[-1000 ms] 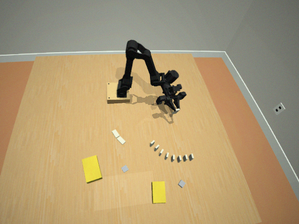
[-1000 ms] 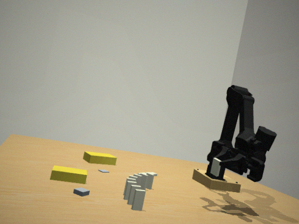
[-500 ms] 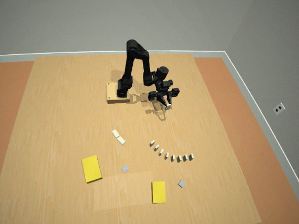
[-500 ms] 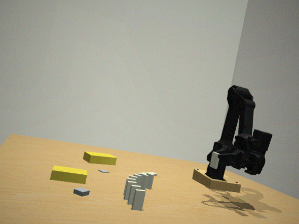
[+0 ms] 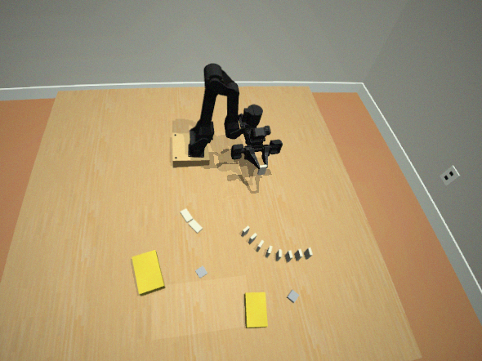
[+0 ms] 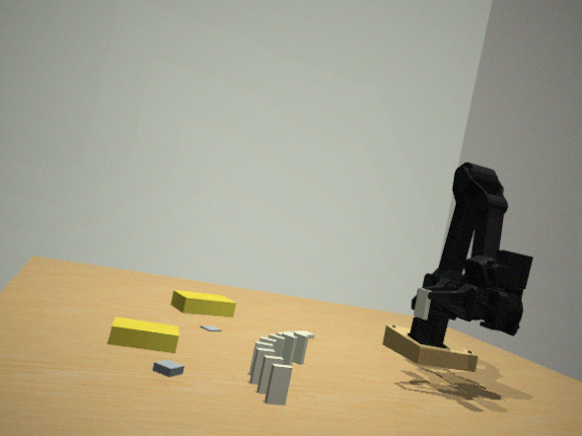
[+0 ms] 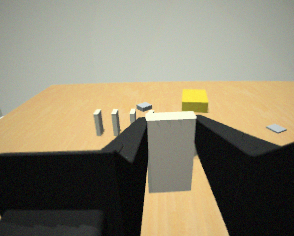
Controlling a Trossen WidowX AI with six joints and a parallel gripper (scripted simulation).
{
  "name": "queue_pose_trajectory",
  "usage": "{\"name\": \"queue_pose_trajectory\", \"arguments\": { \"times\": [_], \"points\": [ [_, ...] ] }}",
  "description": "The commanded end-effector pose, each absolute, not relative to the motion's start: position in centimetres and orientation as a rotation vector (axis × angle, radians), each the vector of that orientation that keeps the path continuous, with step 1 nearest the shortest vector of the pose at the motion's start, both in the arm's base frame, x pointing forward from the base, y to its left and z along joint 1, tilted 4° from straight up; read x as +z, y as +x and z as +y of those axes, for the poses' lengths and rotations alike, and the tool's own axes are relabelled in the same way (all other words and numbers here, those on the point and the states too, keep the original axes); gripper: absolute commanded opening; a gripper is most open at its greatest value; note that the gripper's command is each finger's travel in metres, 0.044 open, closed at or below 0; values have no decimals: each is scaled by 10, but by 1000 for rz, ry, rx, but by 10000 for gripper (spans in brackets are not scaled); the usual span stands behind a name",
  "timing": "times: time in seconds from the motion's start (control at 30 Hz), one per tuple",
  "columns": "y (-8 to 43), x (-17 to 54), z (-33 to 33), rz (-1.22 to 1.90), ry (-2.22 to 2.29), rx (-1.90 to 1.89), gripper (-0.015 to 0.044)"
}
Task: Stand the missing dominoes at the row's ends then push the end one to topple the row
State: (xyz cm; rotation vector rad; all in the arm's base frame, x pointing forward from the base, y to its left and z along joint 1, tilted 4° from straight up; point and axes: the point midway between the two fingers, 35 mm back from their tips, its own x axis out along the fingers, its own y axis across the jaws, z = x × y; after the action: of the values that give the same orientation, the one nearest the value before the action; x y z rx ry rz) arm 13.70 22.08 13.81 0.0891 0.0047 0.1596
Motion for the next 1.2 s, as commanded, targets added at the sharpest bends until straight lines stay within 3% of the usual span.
{"name": "queue_pose_trajectory", "arguments": {
  "times": [0.0,1.17],
  "points": [
    [137,138,220,4,85,155,107],
    [138,69,232,37,90,163,107]
  ]
}}
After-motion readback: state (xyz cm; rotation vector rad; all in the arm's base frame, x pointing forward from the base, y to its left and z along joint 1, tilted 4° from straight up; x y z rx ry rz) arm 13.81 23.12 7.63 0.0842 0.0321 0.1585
